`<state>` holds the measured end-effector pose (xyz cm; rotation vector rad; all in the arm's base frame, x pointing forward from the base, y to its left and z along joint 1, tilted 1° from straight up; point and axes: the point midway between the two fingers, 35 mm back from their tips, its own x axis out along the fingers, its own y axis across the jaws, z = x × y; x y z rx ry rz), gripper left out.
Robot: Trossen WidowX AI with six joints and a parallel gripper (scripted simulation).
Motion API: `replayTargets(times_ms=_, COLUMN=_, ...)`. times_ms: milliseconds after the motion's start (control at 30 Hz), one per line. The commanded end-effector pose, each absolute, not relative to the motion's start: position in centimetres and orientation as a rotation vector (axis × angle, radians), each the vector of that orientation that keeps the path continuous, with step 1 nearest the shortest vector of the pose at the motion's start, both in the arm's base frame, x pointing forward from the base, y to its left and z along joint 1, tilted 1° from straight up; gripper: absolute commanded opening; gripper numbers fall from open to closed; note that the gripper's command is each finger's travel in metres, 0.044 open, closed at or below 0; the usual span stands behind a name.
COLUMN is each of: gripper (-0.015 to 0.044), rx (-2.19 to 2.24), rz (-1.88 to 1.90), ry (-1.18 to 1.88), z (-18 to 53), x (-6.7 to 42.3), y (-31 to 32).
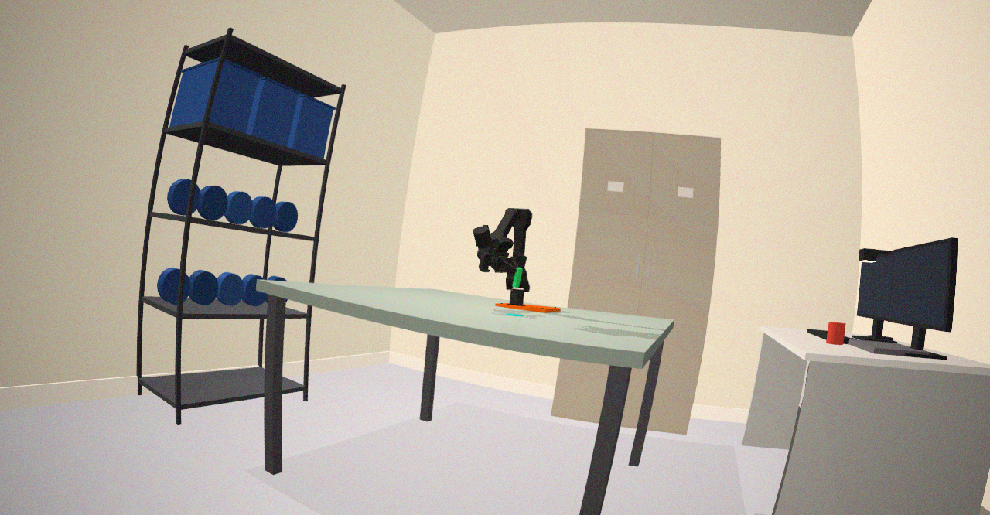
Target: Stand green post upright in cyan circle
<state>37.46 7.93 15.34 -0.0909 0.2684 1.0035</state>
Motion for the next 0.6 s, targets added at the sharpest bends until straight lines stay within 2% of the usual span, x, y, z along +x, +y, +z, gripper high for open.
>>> replayTargets(times_ms=0, gripper=0.0023, rx=-0.079, rz=1.011, ry=0.252, z=15.3, x=37.0, y=7.8)
replayTargets(times_ms=567, gripper=0.0023, rx=-0.074, rz=1.05, ry=0.167, z=15.6, x=35.2, y=7.3)
